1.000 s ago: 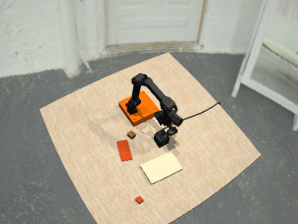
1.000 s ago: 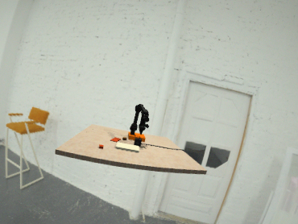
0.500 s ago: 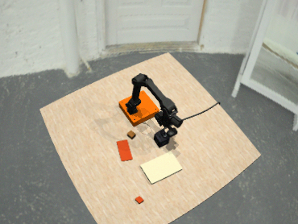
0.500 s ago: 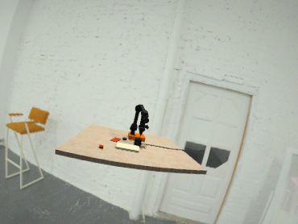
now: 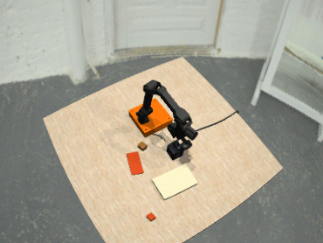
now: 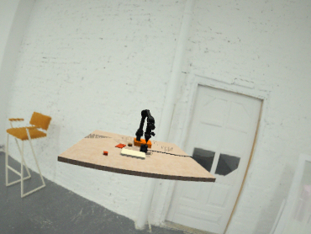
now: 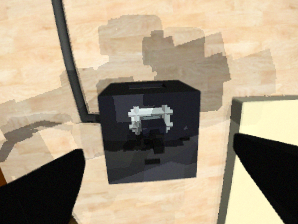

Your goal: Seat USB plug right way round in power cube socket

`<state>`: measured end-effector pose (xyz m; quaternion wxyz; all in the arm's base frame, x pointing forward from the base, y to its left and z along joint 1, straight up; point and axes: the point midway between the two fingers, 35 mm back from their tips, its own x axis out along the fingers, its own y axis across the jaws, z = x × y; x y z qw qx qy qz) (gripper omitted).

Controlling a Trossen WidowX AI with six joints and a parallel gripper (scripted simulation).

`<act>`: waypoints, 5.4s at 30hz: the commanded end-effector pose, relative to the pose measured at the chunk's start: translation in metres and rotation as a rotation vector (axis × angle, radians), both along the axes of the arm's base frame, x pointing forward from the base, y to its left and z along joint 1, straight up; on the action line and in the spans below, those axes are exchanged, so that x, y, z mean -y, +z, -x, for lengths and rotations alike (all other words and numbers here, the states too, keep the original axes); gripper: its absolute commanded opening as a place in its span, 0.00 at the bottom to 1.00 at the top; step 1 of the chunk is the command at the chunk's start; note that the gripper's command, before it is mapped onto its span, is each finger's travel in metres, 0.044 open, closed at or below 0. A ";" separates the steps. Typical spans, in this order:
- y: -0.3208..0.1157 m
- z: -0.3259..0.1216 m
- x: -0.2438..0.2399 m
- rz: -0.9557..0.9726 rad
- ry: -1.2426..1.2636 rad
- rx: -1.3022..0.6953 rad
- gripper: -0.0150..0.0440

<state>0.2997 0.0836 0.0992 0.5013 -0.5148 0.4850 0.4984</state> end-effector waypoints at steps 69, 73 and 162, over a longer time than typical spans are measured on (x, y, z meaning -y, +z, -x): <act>0.013 0.001 0.000 0.001 0.000 -0.004 0.25; 0.016 0.001 0.000 0.001 0.000 -0.004 0.25; 0.023 0.002 0.000 -0.051 -1.792 -0.004 0.25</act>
